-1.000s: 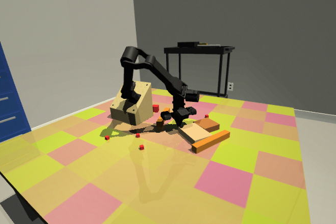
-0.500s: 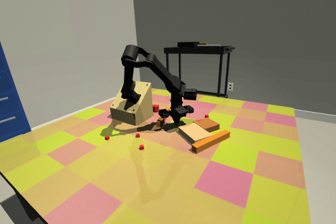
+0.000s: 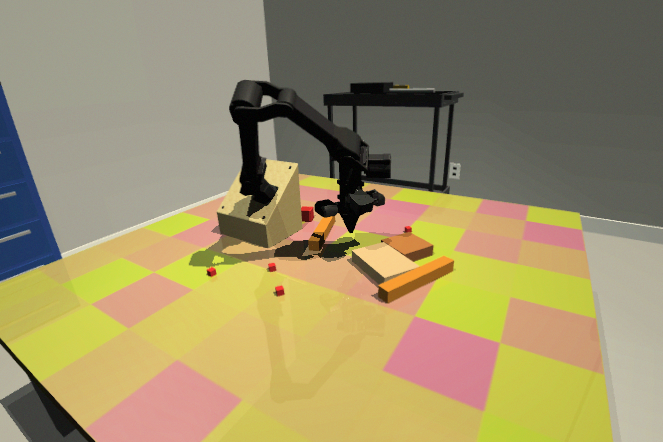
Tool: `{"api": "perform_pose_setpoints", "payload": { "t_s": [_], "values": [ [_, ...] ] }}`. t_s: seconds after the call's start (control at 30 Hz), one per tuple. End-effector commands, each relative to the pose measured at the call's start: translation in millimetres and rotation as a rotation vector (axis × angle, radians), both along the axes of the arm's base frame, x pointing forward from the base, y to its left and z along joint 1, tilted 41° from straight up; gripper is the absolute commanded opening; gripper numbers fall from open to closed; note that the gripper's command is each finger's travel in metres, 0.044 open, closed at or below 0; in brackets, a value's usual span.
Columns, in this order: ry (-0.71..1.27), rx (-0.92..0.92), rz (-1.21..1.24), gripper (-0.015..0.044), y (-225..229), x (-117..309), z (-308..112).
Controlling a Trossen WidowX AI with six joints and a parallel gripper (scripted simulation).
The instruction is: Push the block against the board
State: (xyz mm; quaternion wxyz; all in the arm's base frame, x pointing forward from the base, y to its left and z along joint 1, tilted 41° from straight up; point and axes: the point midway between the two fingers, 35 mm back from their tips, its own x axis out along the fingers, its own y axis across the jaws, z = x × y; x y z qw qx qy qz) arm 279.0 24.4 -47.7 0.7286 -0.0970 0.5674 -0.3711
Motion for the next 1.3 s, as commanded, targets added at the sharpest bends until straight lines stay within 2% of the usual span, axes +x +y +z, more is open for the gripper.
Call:
{"api": "perform_pose_setpoints", "payload": {
  "t_s": [0.0,1.27],
  "values": [
    [0.075,-0.002,0.092,0.0000,-2.1,15.1,7.2],
    [0.898,-0.118,1.053,0.0000,-75.9,124.7,83.5]
  ]
}}
